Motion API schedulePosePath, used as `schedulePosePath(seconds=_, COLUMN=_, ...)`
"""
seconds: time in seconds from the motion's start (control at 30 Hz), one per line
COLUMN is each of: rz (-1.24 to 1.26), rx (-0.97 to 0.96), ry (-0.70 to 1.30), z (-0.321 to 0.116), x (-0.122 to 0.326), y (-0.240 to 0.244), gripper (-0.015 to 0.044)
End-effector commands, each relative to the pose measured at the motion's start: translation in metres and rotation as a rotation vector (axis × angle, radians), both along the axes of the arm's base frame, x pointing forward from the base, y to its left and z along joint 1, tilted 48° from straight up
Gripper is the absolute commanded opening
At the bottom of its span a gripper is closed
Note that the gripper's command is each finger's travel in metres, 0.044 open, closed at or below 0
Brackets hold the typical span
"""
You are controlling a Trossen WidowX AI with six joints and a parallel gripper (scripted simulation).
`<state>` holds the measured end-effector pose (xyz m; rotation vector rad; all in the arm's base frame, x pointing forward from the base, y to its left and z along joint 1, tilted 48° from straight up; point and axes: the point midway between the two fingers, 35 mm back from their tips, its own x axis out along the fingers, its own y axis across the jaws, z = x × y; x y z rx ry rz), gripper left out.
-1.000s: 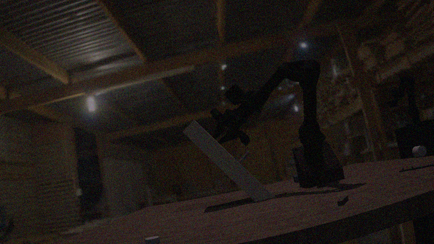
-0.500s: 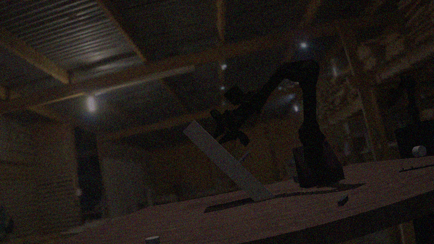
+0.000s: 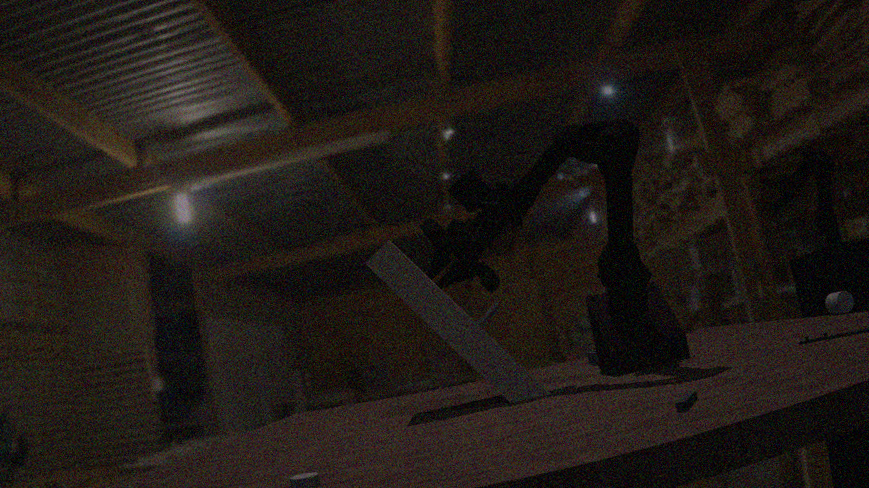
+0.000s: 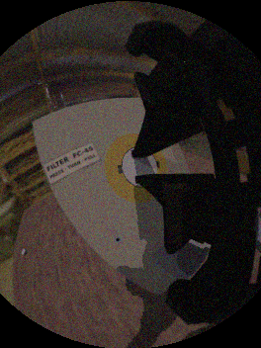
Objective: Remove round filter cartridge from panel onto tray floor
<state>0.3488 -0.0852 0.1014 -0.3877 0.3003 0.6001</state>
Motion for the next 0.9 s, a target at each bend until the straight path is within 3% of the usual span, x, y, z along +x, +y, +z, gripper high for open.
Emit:
schedulePosePath(seconds=0.0, rz=-0.003, rx=-0.006, ry=-0.002, z=0.0002, x=0.0007, y=-0.0008, gripper=0.0024)
schedulePosePath(seconds=0.03, rz=-0.003, rx=-0.006, ry=-0.002, z=0.0002, x=0.0007, y=-0.0008, gripper=0.0000)
schedulePosePath(seconds=0.2, rz=-0.028, rx=0.043, ry=0.034, z=-0.0014, x=0.0025, y=0.0007, gripper=0.0000)
schedulePosePath(seconds=0.87, rz=-0.292, rx=0.578, ry=0.369, z=-0.0034, x=0.0049, y=0.0027, gripper=0.0000)
